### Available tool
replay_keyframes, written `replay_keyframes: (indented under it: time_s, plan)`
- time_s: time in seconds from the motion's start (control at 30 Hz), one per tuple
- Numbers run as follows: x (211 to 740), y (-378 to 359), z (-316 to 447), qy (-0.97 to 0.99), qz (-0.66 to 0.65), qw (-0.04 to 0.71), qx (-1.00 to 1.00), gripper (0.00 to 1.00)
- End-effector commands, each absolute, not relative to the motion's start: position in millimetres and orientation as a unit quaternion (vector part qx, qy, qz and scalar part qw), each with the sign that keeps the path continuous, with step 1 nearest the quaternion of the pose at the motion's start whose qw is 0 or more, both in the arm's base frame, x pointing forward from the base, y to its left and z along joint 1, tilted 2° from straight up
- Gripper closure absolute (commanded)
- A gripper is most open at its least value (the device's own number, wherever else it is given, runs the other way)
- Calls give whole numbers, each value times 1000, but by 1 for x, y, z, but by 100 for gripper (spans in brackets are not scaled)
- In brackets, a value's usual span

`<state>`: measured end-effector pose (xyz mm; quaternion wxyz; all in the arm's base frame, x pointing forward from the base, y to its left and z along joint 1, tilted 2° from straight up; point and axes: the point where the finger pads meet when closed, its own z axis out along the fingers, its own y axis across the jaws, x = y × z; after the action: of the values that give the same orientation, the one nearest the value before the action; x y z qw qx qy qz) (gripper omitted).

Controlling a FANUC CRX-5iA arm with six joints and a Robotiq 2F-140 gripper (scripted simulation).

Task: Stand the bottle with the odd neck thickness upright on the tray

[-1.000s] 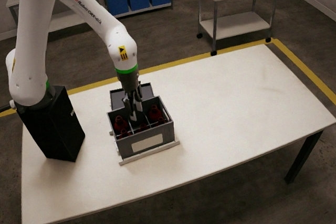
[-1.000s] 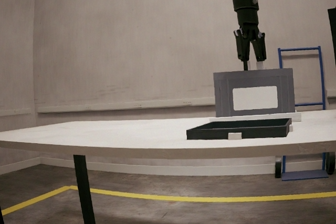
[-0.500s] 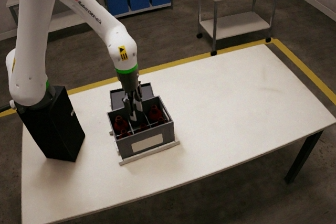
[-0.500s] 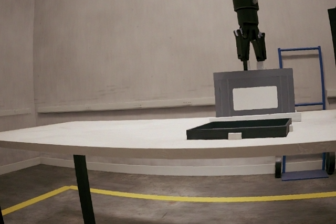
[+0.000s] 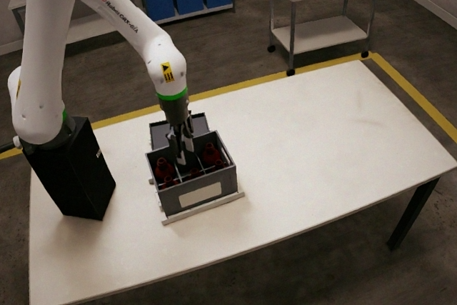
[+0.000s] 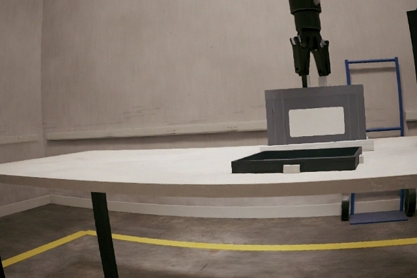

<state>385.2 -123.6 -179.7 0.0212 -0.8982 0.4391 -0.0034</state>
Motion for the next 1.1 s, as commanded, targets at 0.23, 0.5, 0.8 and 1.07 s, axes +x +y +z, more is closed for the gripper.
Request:
replay_keyframes:
  time_s: [0.23, 0.5, 0.8, 1.07]
  plan:
    - [386, -124, -172, 439, -4, 21, -898, 56]
    - [385, -125, -157, 439, -4, 21, -898, 56]
    - [384, -126, -126, 439, -4, 21, -898, 56]
    - [384, -126, -108, 439, -4, 21, -898, 56]
